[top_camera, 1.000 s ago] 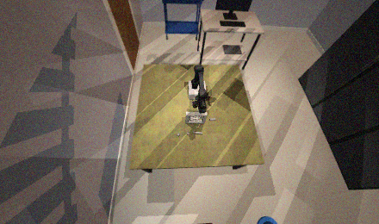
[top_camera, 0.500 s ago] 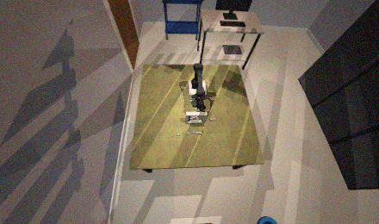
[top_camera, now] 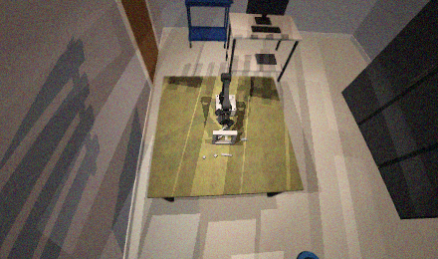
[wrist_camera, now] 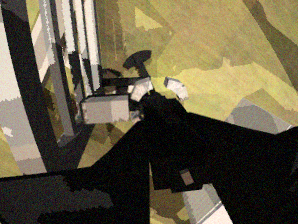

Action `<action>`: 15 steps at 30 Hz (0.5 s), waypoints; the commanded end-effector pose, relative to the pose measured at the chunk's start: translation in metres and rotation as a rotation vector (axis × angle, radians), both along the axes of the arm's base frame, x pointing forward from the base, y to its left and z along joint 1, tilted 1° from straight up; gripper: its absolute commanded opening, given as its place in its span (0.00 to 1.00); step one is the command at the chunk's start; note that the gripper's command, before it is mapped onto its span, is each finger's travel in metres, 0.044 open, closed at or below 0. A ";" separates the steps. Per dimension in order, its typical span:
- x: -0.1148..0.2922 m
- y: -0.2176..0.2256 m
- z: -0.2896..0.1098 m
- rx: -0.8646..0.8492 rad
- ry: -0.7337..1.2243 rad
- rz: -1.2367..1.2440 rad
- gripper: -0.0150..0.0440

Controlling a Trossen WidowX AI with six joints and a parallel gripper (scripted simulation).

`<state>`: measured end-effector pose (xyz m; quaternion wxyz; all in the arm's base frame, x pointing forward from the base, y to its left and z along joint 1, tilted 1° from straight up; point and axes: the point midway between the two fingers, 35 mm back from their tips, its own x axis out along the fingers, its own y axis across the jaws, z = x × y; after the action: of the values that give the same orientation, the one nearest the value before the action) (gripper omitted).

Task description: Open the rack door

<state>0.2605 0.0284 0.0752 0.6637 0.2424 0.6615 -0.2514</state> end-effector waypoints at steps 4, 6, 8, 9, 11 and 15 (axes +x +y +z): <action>-0.003 -0.010 0.000 0.002 -0.009 0.121 0.28; -0.004 -0.013 0.000 0.002 -0.009 0.150 0.28; -0.006 -0.016 0.000 0.001 -0.008 0.177 0.28; -0.006 -0.018 0.000 0.001 -0.008 0.191 0.28; -0.007 -0.022 0.000 0.001 -0.008 0.219 0.28; -0.009 -0.029 0.000 0.000 -0.007 0.274 0.28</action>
<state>0.2511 0.0016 0.0753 0.6869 0.1680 0.6840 -0.1791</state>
